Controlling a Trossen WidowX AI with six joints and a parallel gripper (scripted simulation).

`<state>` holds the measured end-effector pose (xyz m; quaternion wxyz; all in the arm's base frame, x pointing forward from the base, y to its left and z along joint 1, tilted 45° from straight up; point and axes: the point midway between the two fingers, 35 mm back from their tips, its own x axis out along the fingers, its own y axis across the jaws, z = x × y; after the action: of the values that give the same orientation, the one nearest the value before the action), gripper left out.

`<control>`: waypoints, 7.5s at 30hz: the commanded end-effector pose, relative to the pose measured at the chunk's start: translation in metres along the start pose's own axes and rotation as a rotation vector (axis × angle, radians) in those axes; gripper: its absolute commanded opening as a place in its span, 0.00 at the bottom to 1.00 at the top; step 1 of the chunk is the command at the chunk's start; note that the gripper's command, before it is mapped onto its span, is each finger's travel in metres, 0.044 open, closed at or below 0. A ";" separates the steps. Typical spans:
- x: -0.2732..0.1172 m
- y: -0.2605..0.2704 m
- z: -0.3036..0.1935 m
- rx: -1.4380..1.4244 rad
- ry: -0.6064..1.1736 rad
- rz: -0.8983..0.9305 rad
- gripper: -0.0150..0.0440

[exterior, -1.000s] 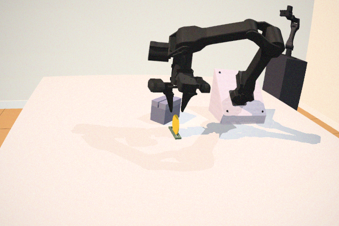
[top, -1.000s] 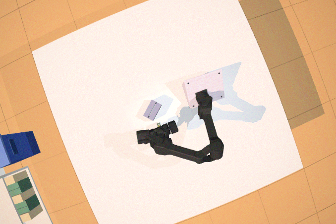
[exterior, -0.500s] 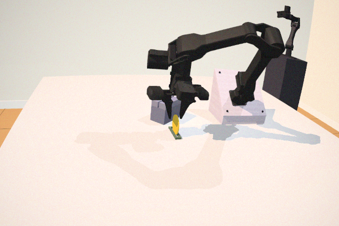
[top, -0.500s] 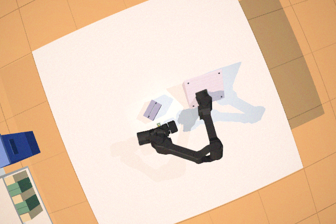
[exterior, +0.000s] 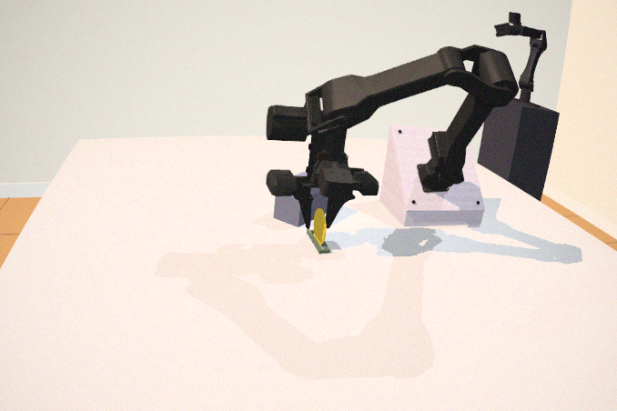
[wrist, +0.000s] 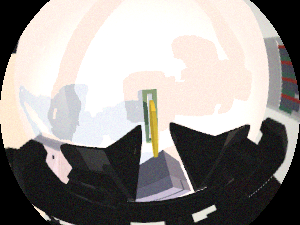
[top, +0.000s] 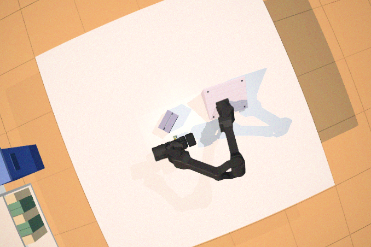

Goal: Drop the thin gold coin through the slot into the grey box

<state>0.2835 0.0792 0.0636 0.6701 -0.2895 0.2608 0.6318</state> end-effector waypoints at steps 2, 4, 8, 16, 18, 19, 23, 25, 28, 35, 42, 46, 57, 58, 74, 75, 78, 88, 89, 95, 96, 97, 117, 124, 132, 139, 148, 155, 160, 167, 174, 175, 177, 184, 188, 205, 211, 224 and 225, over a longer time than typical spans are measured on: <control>0.009 0.002 0.000 0.011 -0.006 0.006 0.53; 0.012 0.003 0.000 0.011 -0.007 0.006 0.53; 0.018 0.003 0.000 0.011 -0.009 0.006 0.53; 0.019 0.004 0.000 0.011 -0.009 0.006 0.26; 0.019 0.004 0.000 0.011 -0.009 0.006 0.25; 0.019 0.004 0.000 0.011 -0.009 0.006 0.25; 0.019 0.004 0.000 0.011 -0.009 0.006 0.25; 0.019 0.003 0.000 0.011 -0.009 0.006 0.25; 0.013 0.002 0.000 0.011 -0.007 0.006 0.25; -0.004 0.000 -0.002 0.011 -0.002 0.006 0.25; -0.021 -0.001 -0.003 0.011 0.000 0.006 0.25; -0.031 -0.001 -0.003 0.011 0.001 0.006 0.25; -0.059 0.000 -0.003 0.011 -0.002 0.007 0.25; -0.062 0.001 -0.002 0.011 -0.002 0.007 0.25; -0.076 0.002 -0.002 0.270 -0.004 0.008 0.25; -0.076 0.002 -0.003 0.304 -0.004 0.008 0.25; -0.076 0.001 -0.003 0.408 -0.004 0.008 0.25; -0.076 0.000 -0.004 0.753 -0.002 0.008 0.25; -0.076 0.000 -0.004 0.787 -0.002 0.008 0.25; -0.077 0.000 -0.005 0.873 -0.002 0.009 0.25; -0.077 0.000 -0.005 0.873 -0.002 0.009 0.25; -0.077 0.000 -0.005 0.873 -0.002 0.009 0.25; -0.077 -0.005 -0.053 0.874 0.007 0.003 0.25; -0.077 -0.004 -0.072 0.874 0.008 0.003 0.25; -0.077 -0.003 -0.093 0.875 0.007 0.003 0.25; -0.077 0.000 -0.111 0.874 0.005 0.005 0.25; -0.077 0.002 -0.118 0.875 0.001 0.004 0.25; -0.077 0.002 -0.116 0.876 0.000 0.003 0.25; -0.077 0.002 -0.118 0.876 0.000 0.003 0.25; -0.075 0.004 -0.122 0.868 0.000 0.003 0.25; -0.075 0.004 -0.124 0.868 0.001 0.003 0.25; -0.075 0.004 -0.124 0.869 0.000 0.002 0.26; -0.076 0.003 -0.122 0.871 -0.001 0.001 0.25; -0.076 0.003 -0.122 0.871 -0.002 0.000 0.25; -0.073 0.003 -0.122 0.872 -0.002 0.000 0.25; -0.066 0.003 -0.122 0.879 -0.002 0.000 0.25; -0.063 0.003 -0.122 0.878 -0.003 0.000 0.25; -0.058 0.003 -0.122 0.879 -0.003 0.000 0.25; -0.058 0.003 -0.122 0.878 -0.003 0.000 0.25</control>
<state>0.2785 -0.0499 0.0210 0.7295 0.0198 0.5039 0.4621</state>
